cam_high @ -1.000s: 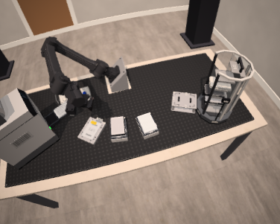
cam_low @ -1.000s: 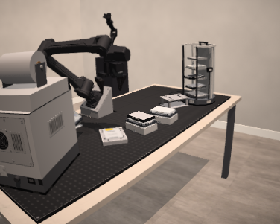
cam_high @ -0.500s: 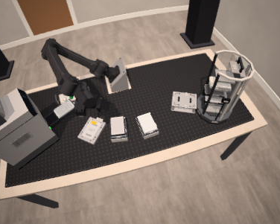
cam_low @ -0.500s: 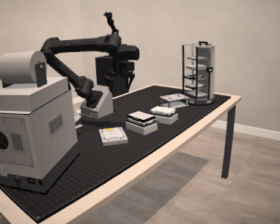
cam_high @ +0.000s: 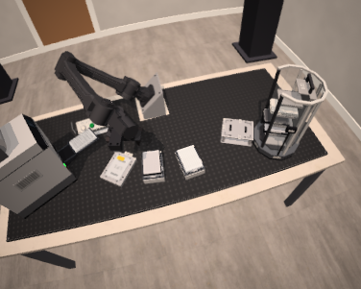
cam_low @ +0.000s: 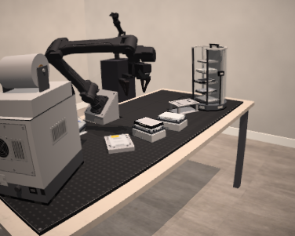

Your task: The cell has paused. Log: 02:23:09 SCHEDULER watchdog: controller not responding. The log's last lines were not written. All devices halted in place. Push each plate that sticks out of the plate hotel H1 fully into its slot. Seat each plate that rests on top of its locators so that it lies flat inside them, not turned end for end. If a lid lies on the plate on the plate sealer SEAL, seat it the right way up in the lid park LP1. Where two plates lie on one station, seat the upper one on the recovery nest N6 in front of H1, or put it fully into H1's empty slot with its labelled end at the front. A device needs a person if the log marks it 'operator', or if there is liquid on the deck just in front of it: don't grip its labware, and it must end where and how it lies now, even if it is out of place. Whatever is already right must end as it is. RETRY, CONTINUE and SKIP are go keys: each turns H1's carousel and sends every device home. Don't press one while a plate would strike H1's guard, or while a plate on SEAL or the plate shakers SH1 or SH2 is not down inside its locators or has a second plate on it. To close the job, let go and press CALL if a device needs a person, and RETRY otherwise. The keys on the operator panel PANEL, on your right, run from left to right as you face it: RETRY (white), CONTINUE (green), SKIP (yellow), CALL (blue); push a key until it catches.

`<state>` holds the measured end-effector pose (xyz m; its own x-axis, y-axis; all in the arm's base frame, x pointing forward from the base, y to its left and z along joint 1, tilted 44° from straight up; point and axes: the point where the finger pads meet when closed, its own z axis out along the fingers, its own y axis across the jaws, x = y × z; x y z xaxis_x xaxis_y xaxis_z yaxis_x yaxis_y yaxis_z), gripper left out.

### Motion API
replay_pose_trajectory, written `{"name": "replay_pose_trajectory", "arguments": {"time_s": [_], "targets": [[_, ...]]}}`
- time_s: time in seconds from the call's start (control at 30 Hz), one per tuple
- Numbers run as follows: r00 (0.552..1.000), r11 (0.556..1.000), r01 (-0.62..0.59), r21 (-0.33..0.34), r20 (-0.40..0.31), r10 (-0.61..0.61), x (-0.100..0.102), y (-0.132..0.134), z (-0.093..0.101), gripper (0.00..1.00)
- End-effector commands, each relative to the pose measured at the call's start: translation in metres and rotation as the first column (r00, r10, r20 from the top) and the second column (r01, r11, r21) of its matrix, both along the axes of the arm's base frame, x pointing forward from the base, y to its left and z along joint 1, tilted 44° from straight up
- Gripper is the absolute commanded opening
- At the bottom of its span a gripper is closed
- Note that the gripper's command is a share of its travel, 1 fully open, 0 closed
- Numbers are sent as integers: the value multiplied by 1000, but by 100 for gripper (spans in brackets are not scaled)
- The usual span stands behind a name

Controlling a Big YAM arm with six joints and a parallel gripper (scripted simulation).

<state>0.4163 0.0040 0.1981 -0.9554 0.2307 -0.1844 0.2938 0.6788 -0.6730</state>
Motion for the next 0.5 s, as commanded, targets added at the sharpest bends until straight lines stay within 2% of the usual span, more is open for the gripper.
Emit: {"name": "replay_pose_trajectory", "arguments": {"time_s": [0.0,0.23,0.47], "targets": [[998,998,-63,16,2,63,18,18,8,100],[962,973,-227,39,-149,230,23,36,-9,100],[960,972,-230,41,-152,234,25,51,-24,100]]}}
